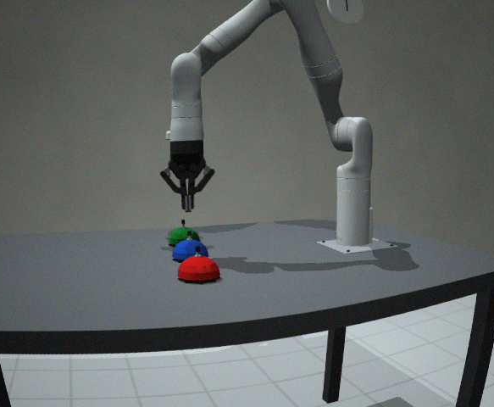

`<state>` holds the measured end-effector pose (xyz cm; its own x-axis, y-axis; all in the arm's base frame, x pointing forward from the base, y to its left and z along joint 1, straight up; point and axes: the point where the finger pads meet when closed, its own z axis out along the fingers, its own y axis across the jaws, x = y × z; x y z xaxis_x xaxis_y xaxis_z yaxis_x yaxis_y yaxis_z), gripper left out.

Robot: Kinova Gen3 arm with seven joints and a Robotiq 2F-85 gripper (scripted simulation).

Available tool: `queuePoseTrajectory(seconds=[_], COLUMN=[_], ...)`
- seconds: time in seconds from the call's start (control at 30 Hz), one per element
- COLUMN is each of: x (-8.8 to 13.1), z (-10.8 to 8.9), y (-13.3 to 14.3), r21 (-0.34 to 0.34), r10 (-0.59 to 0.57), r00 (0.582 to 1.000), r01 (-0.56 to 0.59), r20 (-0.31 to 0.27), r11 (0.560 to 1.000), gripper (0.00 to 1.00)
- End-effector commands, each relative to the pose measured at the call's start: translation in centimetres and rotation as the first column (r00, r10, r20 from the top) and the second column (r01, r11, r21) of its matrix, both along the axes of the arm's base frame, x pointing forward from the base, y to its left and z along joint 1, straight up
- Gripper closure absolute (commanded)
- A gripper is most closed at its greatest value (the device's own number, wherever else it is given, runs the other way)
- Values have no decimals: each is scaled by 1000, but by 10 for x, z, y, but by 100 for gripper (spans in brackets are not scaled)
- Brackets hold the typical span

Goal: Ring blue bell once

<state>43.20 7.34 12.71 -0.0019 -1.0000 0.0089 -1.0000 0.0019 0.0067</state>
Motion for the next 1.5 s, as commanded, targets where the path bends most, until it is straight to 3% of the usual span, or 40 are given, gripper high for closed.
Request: queuePoseTrajectory(seconds=[0.0, 0.3, 1.47], x=[2, 0, 0], z=[10, 19, 19], y=[1, 0, 0], r21=[-1, -2, -3], r10=[0, 2, 3], r00=[1000, 1000, 1000], r01=[0, -2, -3], r20=[7, 4, 3], r11=[1000, 1000, 1000], gripper=[100, 100, 100])
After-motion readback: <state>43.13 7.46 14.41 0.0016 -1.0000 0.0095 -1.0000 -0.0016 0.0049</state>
